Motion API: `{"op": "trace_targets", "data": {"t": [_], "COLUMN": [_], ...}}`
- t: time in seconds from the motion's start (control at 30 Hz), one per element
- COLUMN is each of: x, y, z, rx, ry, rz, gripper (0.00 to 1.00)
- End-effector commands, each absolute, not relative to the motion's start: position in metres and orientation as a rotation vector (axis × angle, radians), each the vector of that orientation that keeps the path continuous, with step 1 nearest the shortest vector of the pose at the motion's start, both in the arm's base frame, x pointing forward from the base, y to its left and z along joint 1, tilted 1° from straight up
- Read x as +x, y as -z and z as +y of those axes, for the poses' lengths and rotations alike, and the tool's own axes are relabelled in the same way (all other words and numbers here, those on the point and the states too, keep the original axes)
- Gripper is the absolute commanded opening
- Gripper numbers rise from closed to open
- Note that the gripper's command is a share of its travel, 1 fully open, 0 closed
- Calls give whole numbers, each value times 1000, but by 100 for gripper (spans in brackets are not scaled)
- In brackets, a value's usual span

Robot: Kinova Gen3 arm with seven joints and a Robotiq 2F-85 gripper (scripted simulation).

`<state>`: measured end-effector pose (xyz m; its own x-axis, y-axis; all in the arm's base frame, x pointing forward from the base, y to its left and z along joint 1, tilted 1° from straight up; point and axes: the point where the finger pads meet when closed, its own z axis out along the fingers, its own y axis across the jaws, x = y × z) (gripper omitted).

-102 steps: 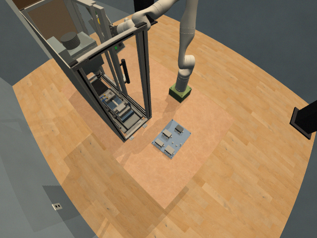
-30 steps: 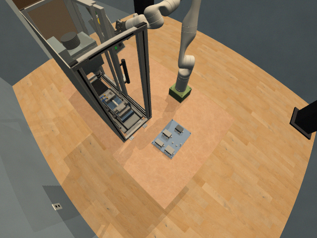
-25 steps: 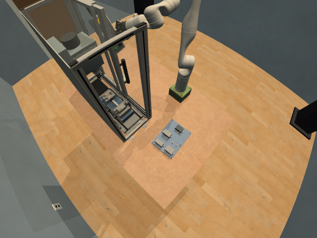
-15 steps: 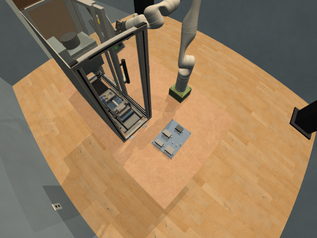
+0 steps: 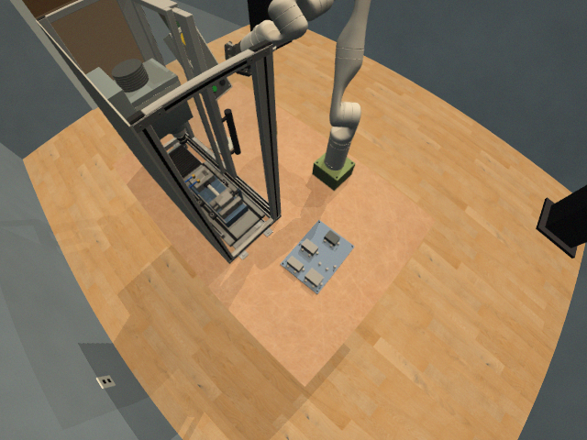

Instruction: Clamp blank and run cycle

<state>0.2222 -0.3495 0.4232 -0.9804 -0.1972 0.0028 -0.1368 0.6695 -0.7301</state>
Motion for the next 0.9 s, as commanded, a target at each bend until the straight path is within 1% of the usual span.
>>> {"op": "trace_targets", "data": {"t": [0.0, 0.1, 0.27, 0.67, 0.83, 0.87], "x": [220, 220, 198, 198, 194, 194], "y": [-425, -425, -400, -400, -397, -397], "z": [-350, -350, -313, -313, -308, -308], "rx": [-272, -272, -290, -290, -301, -301], "ry": [1203, 1203, 889, 889, 561, 561], "rz": [2803, 2803, 2938, 2938, 3038, 3038], "gripper": [10, 10, 10, 10, 10, 10]}}
